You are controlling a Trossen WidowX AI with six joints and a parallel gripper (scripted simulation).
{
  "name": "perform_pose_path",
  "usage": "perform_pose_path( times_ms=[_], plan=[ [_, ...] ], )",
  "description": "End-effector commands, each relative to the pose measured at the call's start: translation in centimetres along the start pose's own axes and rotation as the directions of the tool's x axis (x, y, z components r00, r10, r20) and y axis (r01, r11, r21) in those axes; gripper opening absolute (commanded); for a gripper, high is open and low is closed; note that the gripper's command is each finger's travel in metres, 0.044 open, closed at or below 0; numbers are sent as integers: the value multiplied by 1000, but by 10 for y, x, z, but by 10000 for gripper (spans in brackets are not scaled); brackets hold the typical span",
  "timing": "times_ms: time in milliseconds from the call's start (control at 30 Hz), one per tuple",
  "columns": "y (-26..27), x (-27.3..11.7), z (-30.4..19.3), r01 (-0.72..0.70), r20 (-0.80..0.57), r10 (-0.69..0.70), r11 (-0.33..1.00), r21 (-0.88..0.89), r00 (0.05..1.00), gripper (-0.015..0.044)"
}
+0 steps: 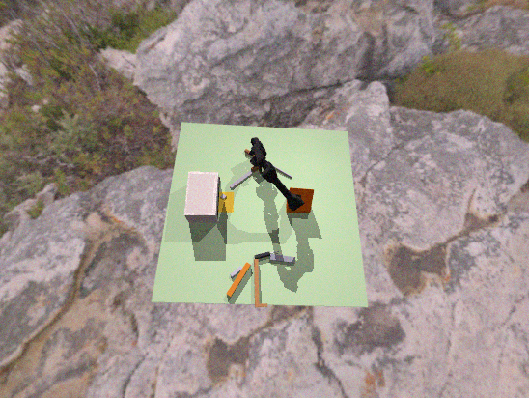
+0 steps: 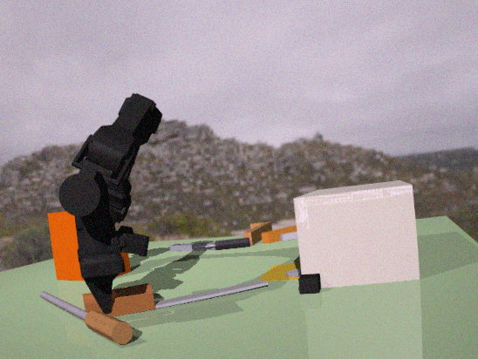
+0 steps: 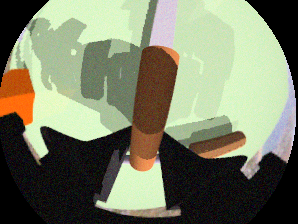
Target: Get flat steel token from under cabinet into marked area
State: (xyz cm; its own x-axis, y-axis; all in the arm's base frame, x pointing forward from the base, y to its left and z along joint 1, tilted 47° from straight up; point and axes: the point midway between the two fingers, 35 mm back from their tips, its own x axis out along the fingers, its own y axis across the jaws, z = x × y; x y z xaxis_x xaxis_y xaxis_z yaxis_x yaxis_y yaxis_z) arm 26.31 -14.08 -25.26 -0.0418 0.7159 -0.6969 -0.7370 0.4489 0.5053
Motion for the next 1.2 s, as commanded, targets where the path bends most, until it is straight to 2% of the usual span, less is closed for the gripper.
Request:
perform_pose_path(
  times_ms=[0, 433, 1167],
  plan=[
    [-5, -3, -3, 10, 7, -10, 1000, -4, 1000, 0],
    [-9, -3, -5, 11, 7, -11, 1000, -4, 1000, 0],
    [-10, -3, 32, 9, 9, -9, 1000, -5, 1000, 0]
  ],
)
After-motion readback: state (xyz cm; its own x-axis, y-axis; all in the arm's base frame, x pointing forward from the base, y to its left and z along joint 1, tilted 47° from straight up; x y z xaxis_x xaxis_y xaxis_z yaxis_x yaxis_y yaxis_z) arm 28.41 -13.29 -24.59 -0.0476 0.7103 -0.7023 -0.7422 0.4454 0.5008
